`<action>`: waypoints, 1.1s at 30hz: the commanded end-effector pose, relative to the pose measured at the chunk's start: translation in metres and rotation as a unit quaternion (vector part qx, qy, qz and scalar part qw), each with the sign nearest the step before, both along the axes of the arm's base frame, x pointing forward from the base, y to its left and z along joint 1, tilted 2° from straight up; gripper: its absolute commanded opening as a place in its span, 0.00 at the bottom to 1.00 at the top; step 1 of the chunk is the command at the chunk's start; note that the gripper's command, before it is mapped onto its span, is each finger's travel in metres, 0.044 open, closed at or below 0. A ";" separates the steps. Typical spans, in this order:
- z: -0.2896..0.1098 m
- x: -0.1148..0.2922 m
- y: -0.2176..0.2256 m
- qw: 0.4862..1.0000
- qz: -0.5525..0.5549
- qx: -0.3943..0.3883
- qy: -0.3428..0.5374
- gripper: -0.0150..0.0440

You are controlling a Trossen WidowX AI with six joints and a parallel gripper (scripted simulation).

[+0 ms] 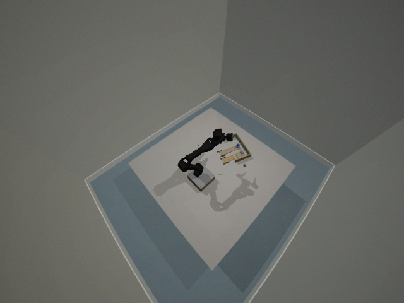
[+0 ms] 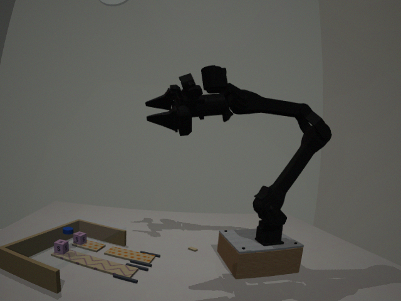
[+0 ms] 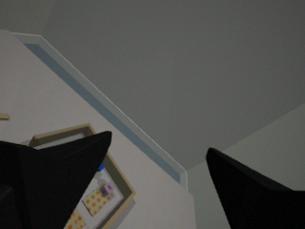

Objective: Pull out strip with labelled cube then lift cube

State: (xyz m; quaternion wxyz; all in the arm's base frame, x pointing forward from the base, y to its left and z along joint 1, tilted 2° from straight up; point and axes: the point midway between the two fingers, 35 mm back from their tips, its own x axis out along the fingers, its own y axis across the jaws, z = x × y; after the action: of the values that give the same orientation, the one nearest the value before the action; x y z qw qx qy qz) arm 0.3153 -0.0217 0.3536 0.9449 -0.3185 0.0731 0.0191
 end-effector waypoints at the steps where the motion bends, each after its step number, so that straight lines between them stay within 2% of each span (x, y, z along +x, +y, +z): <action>1: -0.074 0.010 0.004 0.990 -0.033 0.114 0.074 0.93; 8: -0.183 0.000 0.013 0.941 -0.112 0.270 0.173 0.93; 10: -0.199 -0.004 0.015 0.930 -0.127 0.289 0.186 0.93; 33: -0.200 -0.004 0.015 0.930 -0.128 0.291 0.186 0.93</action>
State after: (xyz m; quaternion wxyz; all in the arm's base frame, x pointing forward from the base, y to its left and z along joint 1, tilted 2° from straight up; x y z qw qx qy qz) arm 0.3119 -0.0059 0.1551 0.9603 -0.0103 0.2780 -0.0188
